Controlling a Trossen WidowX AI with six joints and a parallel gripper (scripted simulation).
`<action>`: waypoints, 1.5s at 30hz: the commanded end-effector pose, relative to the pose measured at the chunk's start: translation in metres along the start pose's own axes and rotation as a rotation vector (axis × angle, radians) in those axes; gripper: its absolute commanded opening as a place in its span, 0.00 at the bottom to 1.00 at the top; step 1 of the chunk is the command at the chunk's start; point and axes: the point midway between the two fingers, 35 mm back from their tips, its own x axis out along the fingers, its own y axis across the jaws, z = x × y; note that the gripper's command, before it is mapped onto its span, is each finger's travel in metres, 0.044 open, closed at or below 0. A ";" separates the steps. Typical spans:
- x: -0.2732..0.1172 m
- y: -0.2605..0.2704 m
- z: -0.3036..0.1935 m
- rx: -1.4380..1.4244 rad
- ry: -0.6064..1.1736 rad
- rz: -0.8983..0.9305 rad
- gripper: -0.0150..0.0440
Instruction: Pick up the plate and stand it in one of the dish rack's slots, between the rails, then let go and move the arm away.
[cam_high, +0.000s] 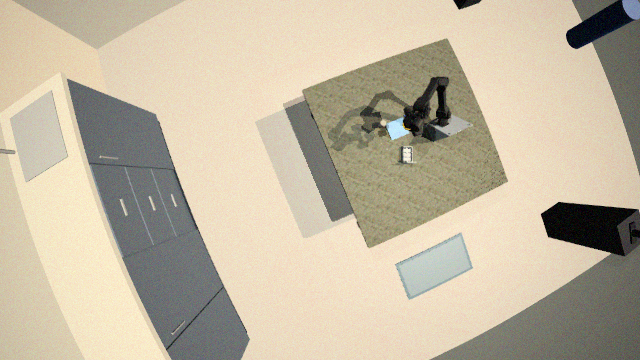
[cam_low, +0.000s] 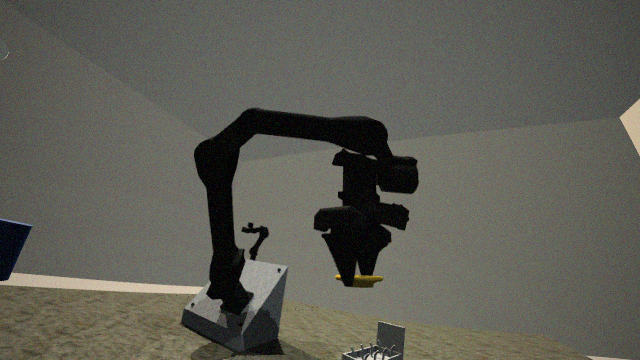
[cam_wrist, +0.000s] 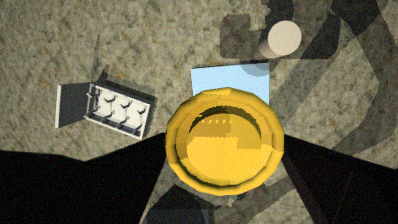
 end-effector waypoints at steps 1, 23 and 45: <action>-0.001 0.034 -0.013 0.067 0.020 0.000 0.25; 0.019 0.106 -0.062 0.244 0.138 0.026 0.25; 0.072 0.120 -0.073 -0.111 0.312 0.408 0.25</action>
